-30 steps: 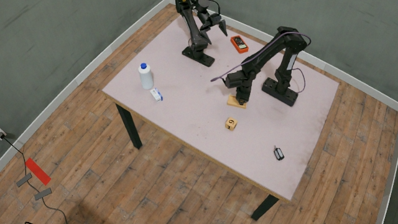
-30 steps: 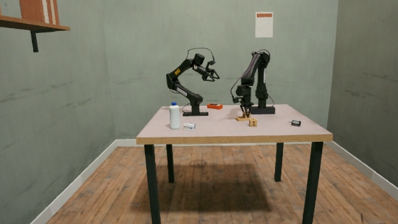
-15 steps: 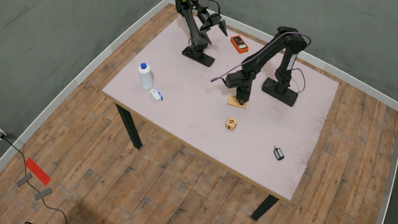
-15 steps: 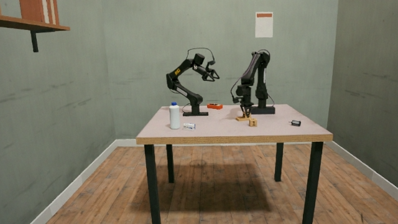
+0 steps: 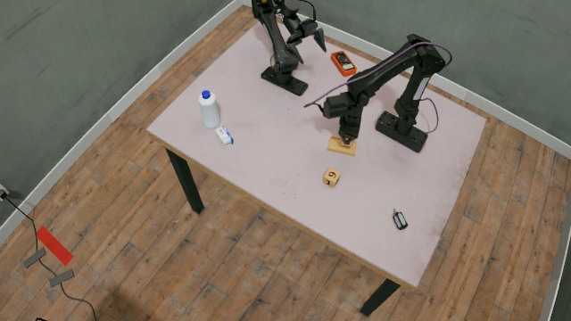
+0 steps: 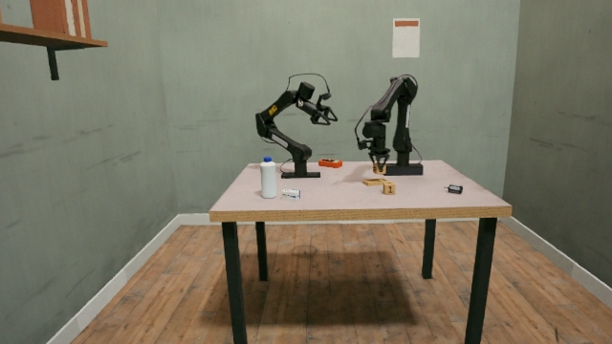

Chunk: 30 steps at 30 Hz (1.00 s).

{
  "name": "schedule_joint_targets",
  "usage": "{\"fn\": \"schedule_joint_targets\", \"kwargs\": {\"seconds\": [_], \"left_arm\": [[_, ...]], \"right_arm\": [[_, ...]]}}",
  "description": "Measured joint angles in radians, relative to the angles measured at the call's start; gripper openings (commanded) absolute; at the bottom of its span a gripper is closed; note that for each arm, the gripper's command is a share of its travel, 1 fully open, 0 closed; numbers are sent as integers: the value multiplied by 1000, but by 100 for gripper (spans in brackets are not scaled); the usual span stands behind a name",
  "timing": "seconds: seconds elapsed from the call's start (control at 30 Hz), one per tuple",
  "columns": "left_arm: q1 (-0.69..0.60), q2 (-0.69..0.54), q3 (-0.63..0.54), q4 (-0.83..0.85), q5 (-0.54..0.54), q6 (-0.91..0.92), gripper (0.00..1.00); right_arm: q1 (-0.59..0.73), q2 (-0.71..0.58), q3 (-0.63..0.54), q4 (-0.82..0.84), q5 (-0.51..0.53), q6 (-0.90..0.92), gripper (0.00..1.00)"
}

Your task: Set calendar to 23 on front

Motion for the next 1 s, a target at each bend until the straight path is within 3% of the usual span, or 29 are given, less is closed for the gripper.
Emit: {"fn": "schedule_joint_targets", "kwargs": {"seconds": [0.13,0.5,0.8,1.0], "left_arm": [[-43,0,0,15,-3,-66,40],[-402,0,-48,151,3,-361,40],[-520,4,-136,156,-3,-486,40],[-534,17,-147,158,-3,-466,40]], "right_arm": [[0,0,0,0,0,0,100],[0,0,0,0,0,0,100],[0,0,0,0,0,0,100],[0,0,0,0,0,0,100]]}}
